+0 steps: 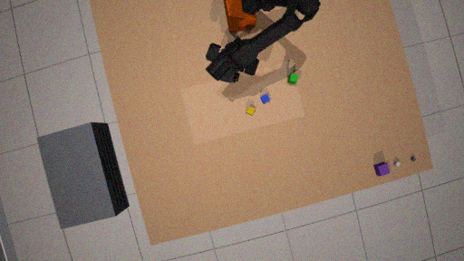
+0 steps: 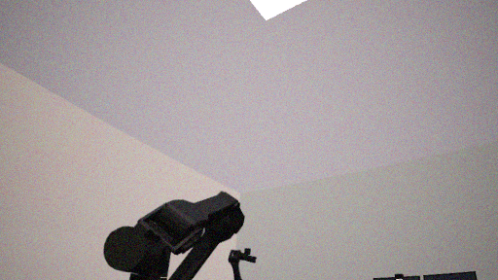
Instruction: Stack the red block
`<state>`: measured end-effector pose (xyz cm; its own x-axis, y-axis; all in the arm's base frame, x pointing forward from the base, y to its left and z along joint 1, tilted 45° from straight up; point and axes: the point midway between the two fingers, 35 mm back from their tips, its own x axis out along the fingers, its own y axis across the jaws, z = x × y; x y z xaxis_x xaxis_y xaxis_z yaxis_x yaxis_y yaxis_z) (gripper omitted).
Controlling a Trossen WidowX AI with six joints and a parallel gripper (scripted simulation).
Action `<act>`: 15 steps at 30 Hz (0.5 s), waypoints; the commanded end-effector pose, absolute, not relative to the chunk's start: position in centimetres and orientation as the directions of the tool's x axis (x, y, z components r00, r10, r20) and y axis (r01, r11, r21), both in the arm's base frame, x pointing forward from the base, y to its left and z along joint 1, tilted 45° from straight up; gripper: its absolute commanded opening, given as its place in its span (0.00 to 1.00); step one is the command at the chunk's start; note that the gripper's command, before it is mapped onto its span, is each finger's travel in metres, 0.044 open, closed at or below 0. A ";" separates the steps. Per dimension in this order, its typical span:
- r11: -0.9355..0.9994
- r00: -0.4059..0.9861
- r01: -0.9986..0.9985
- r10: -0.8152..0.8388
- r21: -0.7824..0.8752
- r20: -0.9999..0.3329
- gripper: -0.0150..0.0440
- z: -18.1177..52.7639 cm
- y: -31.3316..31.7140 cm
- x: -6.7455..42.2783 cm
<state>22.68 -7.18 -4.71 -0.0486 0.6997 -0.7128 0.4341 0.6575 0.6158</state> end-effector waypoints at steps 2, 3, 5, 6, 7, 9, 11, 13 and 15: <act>0.659 -0.049 0.433 0.699 0.615 -0.713 0.25 -4.5 -7.3 22.7; 0.662 -0.050 0.430 0.697 0.614 -0.716 0.25 -4.4 -7.5 22.7; 0.663 -0.050 0.429 0.695 0.613 -0.717 0.25 -4.2 -7.5 22.8; 0.665 -0.050 0.429 0.694 0.612 -0.719 0.25 -4.0 -7.4 23.0; 0.667 -0.050 0.430 0.691 0.609 -0.721 0.25 -3.8 -7.2 23.3; 0.671 -0.049 0.432 0.685 0.603 -0.727 0.25 -3.0 -6.6 24.2; 0.674 -0.048 0.433 0.680 0.598 -0.732 0.25 -2.3 -6.0 25.0; 0.677 -0.047 0.434 0.675 0.594 -0.736 0.25 -1.5 -5.2 25.8; 0.679 -0.045 0.435 0.672 0.591 -0.739 0.25 -0.6 -4.5 26.5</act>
<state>25.08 -5.64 -2.28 -0.0561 0.6806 -0.7305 0.4395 0.6738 0.5940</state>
